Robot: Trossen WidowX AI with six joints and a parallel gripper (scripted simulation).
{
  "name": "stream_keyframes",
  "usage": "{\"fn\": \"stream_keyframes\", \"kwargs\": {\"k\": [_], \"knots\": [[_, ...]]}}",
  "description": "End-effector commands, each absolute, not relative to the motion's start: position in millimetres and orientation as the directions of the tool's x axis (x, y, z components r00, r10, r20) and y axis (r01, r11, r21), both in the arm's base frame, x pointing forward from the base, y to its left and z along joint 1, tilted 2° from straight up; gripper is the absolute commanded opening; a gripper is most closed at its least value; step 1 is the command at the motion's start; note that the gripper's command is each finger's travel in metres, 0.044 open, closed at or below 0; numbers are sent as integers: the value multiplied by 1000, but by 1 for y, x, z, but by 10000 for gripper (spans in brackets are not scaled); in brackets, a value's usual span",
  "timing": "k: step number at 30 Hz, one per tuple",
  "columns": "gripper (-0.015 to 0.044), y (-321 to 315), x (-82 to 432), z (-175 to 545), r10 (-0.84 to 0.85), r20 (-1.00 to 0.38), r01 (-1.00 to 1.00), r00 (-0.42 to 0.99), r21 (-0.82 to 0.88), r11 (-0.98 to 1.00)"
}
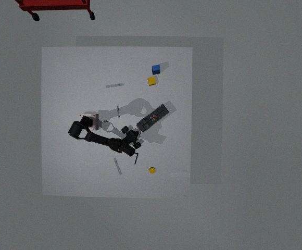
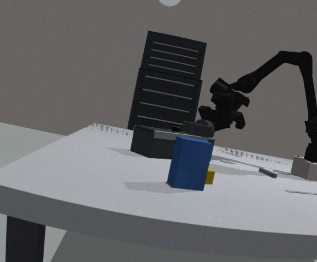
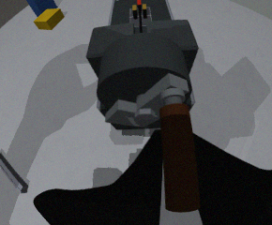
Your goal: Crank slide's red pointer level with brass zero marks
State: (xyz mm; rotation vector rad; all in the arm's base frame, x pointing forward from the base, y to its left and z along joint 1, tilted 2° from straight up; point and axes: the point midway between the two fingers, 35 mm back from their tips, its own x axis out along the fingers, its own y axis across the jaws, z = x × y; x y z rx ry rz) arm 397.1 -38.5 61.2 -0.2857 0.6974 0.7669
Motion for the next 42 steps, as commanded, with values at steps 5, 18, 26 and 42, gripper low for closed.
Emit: {"fn": "stream_keyframes", "kwargs": {"k": [5, 18, 26, 42], "knots": [[0, -45, 405, 53, 528, -673, -715, 518, -2, 699], [0, -48, 408, 41, 528, -673, -715, 518, -2, 699], [0, -48, 409, 34, 528, -673, -715, 518, -2, 699], [0, -45, 407, 22, 528, -673, -715, 518, -2, 699]]}}
